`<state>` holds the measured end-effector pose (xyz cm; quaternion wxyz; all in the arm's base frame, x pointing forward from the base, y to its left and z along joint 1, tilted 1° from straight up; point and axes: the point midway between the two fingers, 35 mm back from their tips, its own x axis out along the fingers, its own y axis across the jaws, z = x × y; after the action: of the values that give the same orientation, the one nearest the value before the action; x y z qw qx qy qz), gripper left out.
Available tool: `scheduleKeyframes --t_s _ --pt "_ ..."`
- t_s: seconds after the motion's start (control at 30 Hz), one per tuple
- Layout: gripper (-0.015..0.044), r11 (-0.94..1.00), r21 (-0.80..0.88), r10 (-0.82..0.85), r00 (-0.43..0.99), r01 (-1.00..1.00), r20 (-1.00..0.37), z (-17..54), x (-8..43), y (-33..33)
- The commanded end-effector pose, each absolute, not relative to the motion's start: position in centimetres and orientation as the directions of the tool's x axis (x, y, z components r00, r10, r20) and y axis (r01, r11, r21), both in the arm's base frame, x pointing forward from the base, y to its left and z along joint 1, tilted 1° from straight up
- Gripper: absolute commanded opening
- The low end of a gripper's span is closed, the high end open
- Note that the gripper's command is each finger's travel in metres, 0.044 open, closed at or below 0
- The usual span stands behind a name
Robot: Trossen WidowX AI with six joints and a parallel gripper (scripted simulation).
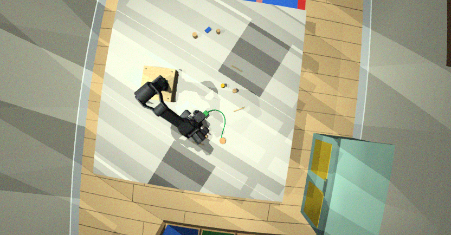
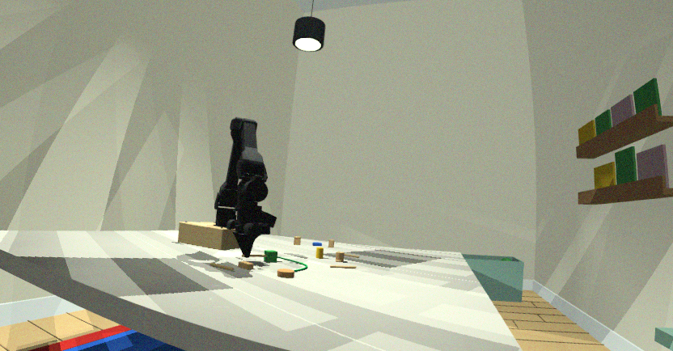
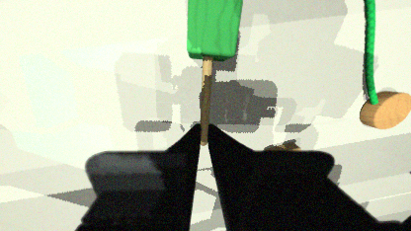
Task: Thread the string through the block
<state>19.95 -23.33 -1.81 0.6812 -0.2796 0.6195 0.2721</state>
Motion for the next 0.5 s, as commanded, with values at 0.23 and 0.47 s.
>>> scheduleKeyframes --t_s 0.23,0.47 --pt "0.0 0.733 -0.042 0.023 0.087 -0.679 -0.996 -1.9 18.7 -24.5" --pt "0.0 0.751 -0.042 0.021 0.088 -0.659 -0.996 -1.9 17.8 -25.2"
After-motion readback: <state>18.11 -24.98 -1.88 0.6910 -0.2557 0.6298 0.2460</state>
